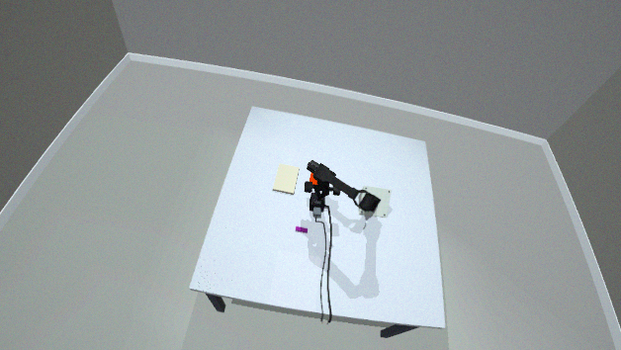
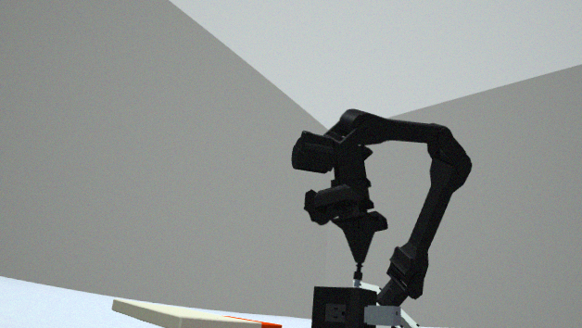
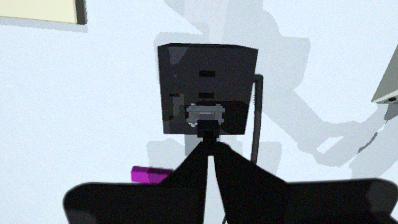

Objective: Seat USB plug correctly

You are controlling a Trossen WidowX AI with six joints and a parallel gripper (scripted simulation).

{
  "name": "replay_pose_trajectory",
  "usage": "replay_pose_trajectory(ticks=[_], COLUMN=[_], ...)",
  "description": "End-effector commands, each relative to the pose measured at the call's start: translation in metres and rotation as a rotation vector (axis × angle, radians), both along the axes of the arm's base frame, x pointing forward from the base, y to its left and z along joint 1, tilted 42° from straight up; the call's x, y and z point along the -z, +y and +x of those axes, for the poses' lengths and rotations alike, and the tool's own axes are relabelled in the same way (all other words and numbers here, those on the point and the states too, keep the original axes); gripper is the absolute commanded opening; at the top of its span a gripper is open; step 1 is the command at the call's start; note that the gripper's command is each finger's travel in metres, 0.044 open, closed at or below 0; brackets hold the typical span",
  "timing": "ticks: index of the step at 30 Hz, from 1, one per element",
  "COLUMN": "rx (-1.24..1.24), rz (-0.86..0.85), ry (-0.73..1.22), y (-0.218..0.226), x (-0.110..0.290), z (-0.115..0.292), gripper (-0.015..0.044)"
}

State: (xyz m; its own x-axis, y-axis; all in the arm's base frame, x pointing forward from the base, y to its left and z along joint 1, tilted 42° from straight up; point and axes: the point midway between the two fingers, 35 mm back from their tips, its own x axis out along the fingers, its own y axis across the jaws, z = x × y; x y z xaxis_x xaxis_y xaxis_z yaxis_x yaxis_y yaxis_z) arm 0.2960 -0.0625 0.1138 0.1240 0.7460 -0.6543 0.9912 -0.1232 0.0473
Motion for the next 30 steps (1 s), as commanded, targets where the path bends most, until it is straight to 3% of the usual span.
replay_pose_trajectory(ticks=[1, 30], rx=[0.003, 0.003], rz=[0.004, 0.004], ry=[-0.001, -0.002], y=[0.0008, 0.0031], x=[0.0002, 0.0028], z=[0.0006, 0.0010], gripper=[0.0000, 0.0000])
